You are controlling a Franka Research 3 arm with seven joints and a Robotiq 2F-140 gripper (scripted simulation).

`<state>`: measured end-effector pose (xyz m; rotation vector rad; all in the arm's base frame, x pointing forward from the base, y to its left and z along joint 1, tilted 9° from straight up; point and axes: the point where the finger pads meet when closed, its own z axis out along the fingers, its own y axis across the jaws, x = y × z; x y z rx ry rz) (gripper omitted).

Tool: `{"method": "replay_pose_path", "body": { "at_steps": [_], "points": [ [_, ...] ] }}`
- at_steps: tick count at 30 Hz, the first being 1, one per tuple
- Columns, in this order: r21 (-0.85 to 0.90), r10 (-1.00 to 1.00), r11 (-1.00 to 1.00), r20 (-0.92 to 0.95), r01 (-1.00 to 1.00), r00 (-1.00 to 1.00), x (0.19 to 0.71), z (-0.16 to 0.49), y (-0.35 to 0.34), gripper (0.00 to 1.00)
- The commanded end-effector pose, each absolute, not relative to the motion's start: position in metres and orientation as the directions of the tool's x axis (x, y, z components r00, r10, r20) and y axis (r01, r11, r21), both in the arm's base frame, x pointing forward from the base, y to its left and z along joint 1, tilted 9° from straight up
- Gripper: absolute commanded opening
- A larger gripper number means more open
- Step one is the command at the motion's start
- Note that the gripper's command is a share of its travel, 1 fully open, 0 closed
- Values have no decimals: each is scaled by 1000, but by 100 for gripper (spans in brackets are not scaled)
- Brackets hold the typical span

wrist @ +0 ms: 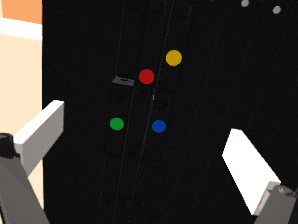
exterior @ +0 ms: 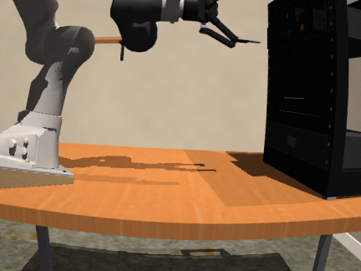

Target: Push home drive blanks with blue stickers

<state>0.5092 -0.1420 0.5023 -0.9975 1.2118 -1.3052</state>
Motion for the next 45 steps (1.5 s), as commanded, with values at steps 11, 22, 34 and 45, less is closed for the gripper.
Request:
{"method": "replay_pose_path", "body": {
  "at_steps": [11, 22, 34, 45],
  "points": [
    [-987, -990, 65, -82, 147, -111, 508, 501, -144, 100],
    [-987, -990, 65, -82, 147, -111, 510, 501, -143, 100],
    [-987, -990, 65, -82, 147, -111, 555, 514, -117, 100],
    [-987, -990, 65, -82, 147, -111, 581, 522, -102, 100]
  ]
}}
